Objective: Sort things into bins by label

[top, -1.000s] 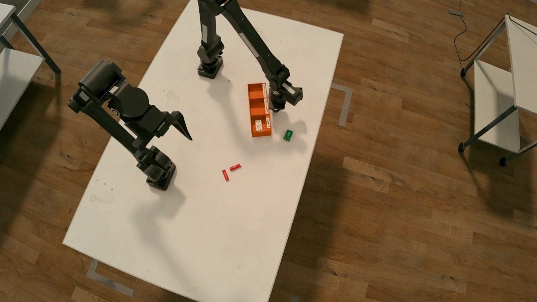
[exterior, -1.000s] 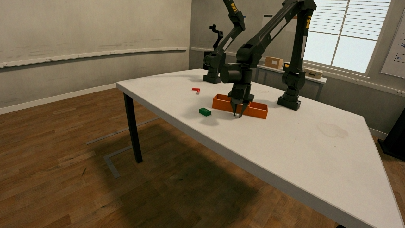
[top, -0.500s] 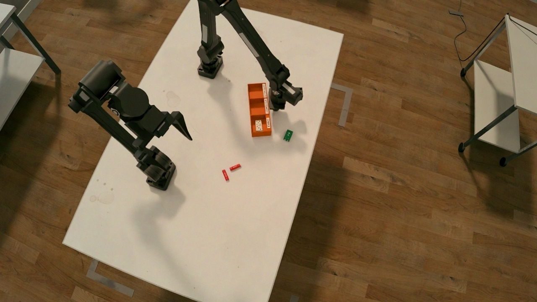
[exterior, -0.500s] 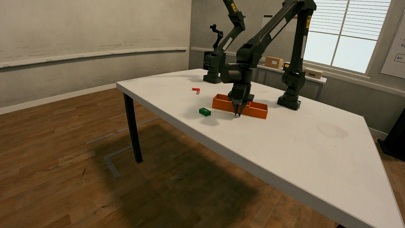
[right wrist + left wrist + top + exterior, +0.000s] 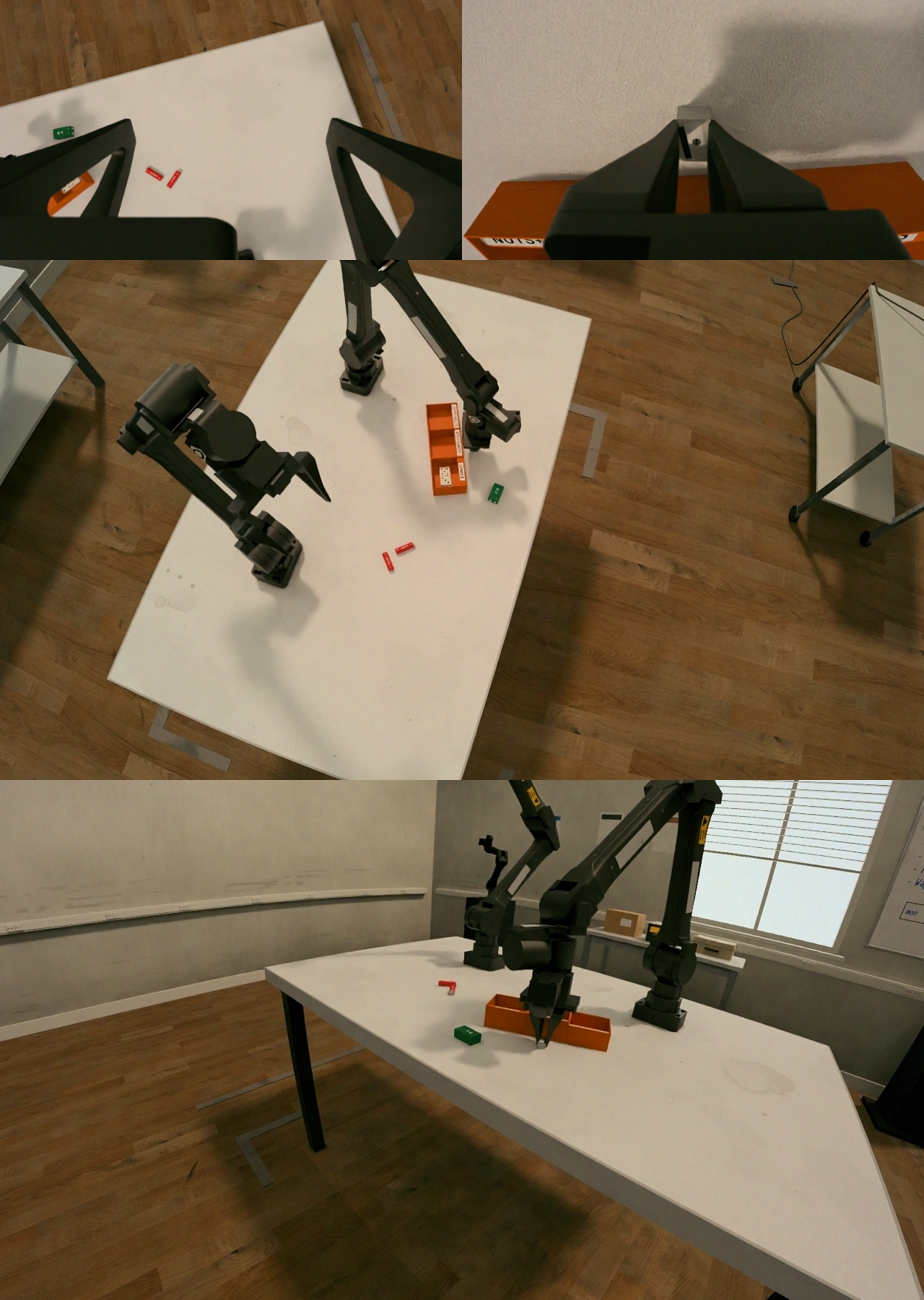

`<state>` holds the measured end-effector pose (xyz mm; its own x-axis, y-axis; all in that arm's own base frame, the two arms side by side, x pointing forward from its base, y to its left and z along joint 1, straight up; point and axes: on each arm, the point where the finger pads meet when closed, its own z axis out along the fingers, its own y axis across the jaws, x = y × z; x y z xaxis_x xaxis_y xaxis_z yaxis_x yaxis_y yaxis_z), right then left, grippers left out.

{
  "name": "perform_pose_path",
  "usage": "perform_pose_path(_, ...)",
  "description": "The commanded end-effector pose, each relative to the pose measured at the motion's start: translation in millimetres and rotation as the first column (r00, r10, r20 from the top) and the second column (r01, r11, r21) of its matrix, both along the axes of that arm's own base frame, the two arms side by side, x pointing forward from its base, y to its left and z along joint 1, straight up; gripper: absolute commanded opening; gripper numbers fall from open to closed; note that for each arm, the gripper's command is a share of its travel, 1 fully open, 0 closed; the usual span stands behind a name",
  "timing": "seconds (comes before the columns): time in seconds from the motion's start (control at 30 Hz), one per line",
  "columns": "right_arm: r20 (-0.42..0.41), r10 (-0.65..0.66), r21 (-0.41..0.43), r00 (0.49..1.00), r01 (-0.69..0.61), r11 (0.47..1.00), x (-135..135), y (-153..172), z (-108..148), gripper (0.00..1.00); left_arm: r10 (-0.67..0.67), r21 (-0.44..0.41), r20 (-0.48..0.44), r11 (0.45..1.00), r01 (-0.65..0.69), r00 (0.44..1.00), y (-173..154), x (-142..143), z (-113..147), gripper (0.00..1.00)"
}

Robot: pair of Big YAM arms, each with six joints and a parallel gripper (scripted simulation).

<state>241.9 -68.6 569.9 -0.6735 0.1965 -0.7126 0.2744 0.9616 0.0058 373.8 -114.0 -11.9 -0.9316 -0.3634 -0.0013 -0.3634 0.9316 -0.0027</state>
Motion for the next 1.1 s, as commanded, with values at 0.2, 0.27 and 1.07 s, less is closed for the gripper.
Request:
perform_pose_path(0.2,0.089,0.017,-0.031,0.996,-0.015,0.999,-7,5,33,1.0,0.01,-0.003,0.017,1.0,-0.01,1.0,-2,0,6,0.1)
perform_pose_path(0.27,0.089,0.017,-0.031,0.996,-0.015,0.999,-7,5,33,1.0,0.01,-0.003,0.018,1.0,-0.01,1.0,-2,0,6,0.1)
perform_pose_path(1.07,0.089,0.017,-0.031,0.996,-0.015,0.999,-7,5,33,1.0,0.01,-0.007,0.03,1.0,-0.009,1.0,-8,17,74,0.1)
